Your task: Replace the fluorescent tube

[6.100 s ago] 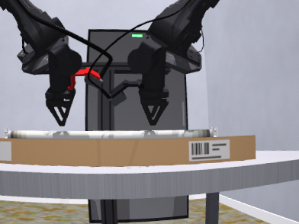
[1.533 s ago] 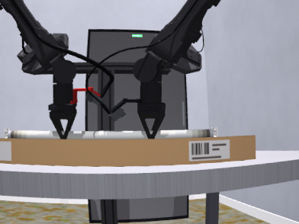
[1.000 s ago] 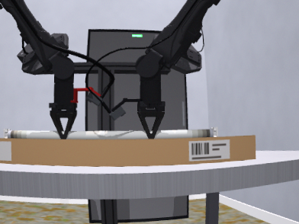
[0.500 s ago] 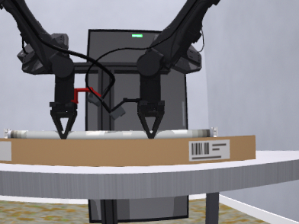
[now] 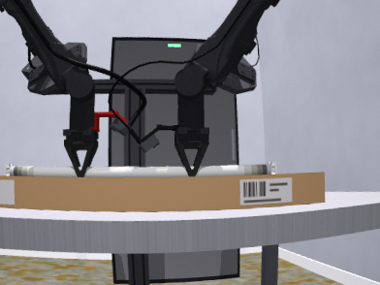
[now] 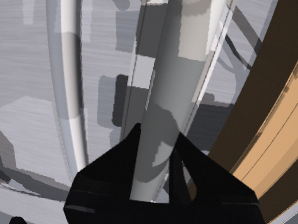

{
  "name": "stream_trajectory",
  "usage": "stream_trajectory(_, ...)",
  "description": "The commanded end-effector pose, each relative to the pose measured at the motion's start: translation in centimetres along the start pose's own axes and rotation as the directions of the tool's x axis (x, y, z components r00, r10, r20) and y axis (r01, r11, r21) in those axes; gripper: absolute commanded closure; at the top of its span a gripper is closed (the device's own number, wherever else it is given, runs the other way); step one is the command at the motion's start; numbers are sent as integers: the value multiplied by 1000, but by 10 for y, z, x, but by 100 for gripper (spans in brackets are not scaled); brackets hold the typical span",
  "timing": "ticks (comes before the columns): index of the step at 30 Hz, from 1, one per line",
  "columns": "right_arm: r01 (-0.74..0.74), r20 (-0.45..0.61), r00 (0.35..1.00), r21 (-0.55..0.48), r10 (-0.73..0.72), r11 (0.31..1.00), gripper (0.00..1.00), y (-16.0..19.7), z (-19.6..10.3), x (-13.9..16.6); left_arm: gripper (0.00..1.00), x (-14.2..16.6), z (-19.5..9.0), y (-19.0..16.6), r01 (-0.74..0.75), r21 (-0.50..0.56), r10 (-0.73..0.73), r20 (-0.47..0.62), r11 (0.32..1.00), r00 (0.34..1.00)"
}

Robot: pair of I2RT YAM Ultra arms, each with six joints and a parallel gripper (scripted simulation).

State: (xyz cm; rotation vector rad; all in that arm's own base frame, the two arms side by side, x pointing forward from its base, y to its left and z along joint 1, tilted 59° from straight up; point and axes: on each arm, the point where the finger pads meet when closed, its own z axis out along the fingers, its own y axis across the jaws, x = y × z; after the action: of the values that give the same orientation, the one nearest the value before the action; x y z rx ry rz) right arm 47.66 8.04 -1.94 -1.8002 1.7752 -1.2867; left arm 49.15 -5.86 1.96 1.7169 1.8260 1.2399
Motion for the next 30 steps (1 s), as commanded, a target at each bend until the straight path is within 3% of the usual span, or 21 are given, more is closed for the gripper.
stream_trajectory(1,77,-5,997,-51,-77,996,89,29,-11,-8,89,-1,-17,-13,-70,25,70,-22,997,997)
stream_trajectory(13,99,-9,995,-66,-100,993,89,38,-8,-10,89,-3,-13,-22,-85,43,86,-31,995,996)
stream_trajectory(17,100,-8,995,-48,-100,994,89,34,-8,-11,89,-4,-13,-20,-82,28,83,-32,996,996)
stream_trajectory(18,70,-6,998,-10,-70,998,89,19,-10,-10,89,-3,-13,-19,-81,23,82,-32,996,996)
stream_trajectory(23,82,-6,997,-23,-82,996,89,25,-10,-10,89,-4,-14,-15,-75,12,75,-31,997,997)
stream_trajectory(24,54,-7,999,22,-53,998,89,14,-10,-9,89,-5,-11,-11,-60,-22,60,-31,998,998)
stream_trajectory(30,62,-3,998,53,-62,997,89,17,-9,-11,89,-7,-11,-12,-64,-58,63,-28,996,998)
